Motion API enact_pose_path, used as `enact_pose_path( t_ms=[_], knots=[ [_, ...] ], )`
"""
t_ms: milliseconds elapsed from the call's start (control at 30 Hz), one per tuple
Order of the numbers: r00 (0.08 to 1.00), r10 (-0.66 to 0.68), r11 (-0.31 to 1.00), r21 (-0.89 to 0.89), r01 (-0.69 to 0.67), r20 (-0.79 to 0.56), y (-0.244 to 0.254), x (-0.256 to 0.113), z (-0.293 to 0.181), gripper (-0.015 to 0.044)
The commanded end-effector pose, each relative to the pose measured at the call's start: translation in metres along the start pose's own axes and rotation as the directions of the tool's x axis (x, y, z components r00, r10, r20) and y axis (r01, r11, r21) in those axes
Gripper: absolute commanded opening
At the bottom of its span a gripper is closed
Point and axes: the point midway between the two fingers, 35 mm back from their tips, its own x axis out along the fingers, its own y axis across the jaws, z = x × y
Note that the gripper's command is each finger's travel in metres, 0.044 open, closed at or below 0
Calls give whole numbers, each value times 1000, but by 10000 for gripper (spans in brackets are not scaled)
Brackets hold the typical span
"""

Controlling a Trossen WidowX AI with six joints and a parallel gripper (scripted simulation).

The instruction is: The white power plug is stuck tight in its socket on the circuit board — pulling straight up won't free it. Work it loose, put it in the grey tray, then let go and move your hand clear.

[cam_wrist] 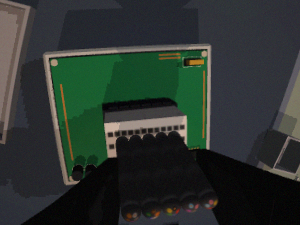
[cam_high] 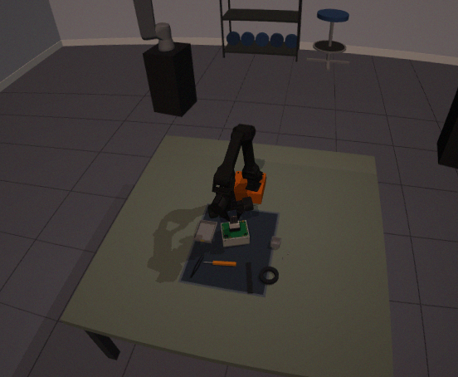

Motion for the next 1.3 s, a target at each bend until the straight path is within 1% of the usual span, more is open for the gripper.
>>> enact_pose_path(
  t_ms=[0, 167, 300, 400, 533, 900, 1167, 1267],
  knots=[
    [997, 76, 997, 8, -76, -18, -4, -9, 1, 0],
    [978, 209, 978, 10, -209, -17, -16, -8, 0, 0],
    [968, 249, 968, 11, -249, -16, -20, -8, 0, 0],
    [975, 220, 975, 11, -220, -17, -17, -9, 0, 0],
    [993, 115, 993, 9, -115, -18, -8, -12, 1, 0],
    [993, 115, 993, 9, -115, -18, -9, -22, 1, 0],
    [993, 115, 993, 9, -115, -18, -7, 3, 0, 0],
    [993, 115, 993, 9, -115, -18, -7, 3, 0, 79]
  ],
)
